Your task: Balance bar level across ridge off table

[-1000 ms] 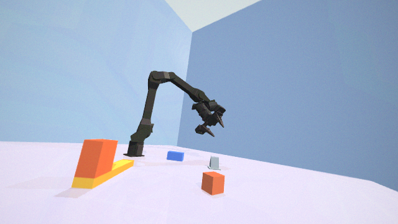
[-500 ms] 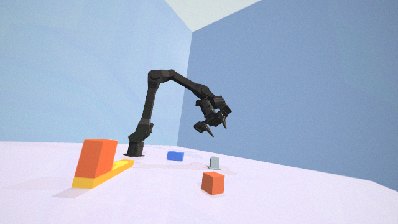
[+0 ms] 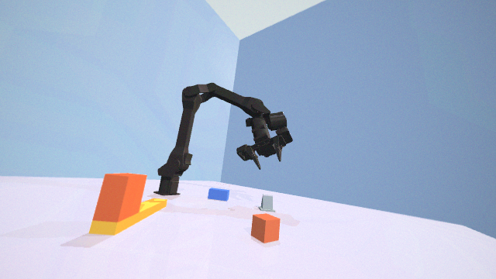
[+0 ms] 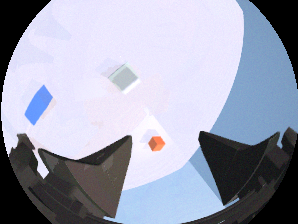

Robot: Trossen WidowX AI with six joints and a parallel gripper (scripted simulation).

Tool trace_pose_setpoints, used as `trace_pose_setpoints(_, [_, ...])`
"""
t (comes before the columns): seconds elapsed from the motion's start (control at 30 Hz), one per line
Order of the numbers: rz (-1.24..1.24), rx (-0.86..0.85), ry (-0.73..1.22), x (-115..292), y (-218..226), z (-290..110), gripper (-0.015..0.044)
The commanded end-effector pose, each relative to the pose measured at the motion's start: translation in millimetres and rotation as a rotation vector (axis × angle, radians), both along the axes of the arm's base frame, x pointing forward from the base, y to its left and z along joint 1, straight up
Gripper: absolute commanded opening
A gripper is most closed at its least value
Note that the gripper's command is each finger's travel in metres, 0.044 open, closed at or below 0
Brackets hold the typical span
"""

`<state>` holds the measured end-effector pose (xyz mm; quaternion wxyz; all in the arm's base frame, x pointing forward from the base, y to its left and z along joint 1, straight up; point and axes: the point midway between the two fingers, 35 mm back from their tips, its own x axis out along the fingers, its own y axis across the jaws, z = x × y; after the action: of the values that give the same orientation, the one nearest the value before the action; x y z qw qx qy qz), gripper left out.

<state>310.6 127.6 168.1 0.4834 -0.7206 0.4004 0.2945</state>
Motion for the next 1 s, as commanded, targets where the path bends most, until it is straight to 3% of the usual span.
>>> trace_pose_setpoints(0.0, [0.018, -0.024, 0.053, 4, -18, 0, 0.0315])
trace_pose_setpoints(0.97, [0.151, -0.091, 0.377, 4, -137, -1, 0.0315])
